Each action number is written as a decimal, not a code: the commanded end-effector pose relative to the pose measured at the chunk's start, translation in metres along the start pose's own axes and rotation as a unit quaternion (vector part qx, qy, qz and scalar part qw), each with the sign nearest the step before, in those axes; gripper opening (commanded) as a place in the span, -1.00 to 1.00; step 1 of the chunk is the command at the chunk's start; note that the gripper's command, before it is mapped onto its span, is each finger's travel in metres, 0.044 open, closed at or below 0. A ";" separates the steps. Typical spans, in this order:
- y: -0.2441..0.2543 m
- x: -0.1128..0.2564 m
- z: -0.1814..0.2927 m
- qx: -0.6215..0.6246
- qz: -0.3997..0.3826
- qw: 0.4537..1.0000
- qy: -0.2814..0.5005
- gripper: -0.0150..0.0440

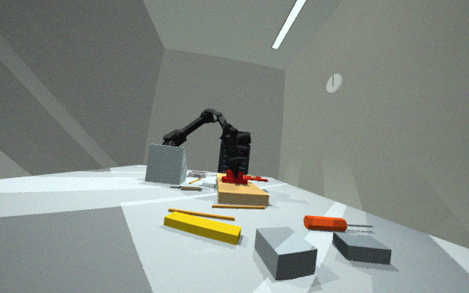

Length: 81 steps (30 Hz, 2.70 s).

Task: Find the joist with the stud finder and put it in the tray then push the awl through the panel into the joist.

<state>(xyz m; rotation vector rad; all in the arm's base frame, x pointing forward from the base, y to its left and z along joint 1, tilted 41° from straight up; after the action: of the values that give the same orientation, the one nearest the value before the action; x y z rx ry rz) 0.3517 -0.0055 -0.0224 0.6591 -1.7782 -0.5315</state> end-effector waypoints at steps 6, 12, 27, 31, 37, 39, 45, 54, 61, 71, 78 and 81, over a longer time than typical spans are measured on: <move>-0.021 0.000 0.001 0.000 0.005 1.000 0.001 -0.49; -0.034 0.000 0.001 0.001 0.005 1.000 0.001 -0.49; -0.067 0.001 0.003 0.001 0.006 1.000 0.001 -0.49; -0.076 0.001 0.003 0.001 0.006 1.000 0.000 -0.49; -0.089 0.002 0.004 0.001 0.007 1.000 0.000 -0.49; -0.093 0.002 0.004 0.002 0.007 1.000 0.000 -0.49; -0.105 0.002 0.005 0.002 0.007 1.000 0.000 -0.49; -0.125 0.003 0.006 0.002 0.008 1.000 0.000 -0.49; -0.140 0.003 0.006 0.002 0.008 1.000 0.000 -0.49; -0.146 0.004 0.007 0.000 0.005 1.000 -0.002 -0.49; -0.147 0.007 0.005 0.000 0.006 1.000 -0.001 -0.49; -0.149 0.019 0.001 0.001 0.007 1.000 -0.001 -0.49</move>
<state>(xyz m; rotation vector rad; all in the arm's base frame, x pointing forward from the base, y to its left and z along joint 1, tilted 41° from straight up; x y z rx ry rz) 0.3678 -0.1185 -0.1135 0.6505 -1.7675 -0.5343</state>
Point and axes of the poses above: the point midway between the two fingers, 35 mm back from their tips, its own x axis back along the fingers, its own y axis across the jaws, z = x × y, the point moved 6 cm from there along x, back along the fingers, and after that the axes turned 3 degrees about x, right-handed, at the moved point
